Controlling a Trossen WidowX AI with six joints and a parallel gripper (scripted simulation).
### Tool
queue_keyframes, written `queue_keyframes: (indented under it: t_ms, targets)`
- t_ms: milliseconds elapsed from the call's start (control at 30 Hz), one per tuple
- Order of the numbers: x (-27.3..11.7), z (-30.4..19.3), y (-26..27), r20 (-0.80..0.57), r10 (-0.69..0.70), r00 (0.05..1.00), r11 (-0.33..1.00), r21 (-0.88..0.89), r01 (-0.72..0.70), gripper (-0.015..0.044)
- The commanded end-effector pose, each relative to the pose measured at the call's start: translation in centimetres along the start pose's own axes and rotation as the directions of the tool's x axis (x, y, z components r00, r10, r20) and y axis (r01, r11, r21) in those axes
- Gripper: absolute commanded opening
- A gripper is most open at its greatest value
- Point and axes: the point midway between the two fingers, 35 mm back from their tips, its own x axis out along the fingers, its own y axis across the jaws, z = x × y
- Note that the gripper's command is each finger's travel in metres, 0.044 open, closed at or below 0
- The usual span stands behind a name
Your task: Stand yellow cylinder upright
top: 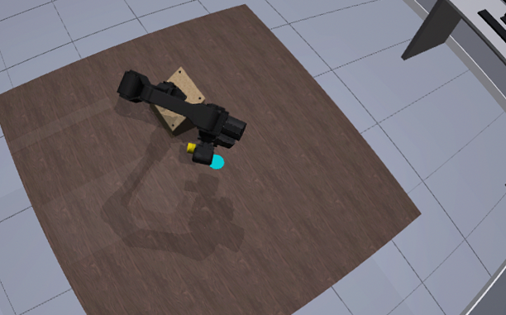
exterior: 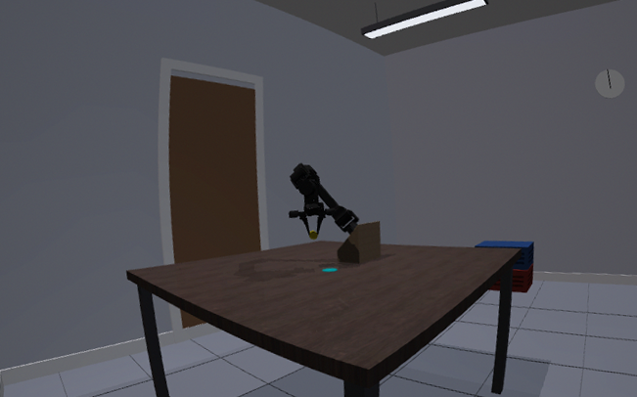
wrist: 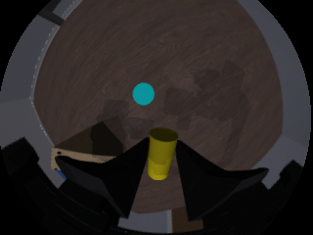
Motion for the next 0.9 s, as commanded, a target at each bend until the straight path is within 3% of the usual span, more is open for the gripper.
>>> queue_keyframes:
  t_ms: [0,867]
  targets:
    - [-0.1,1.1,0.7,0.002,0.005,1.000,0.999,-0.052,-0.005,0.0105]
    - [-0.4,5.4,5.5,-0.028,-0.001,1.000,0.936,-0.351,-0.009,0.0105]
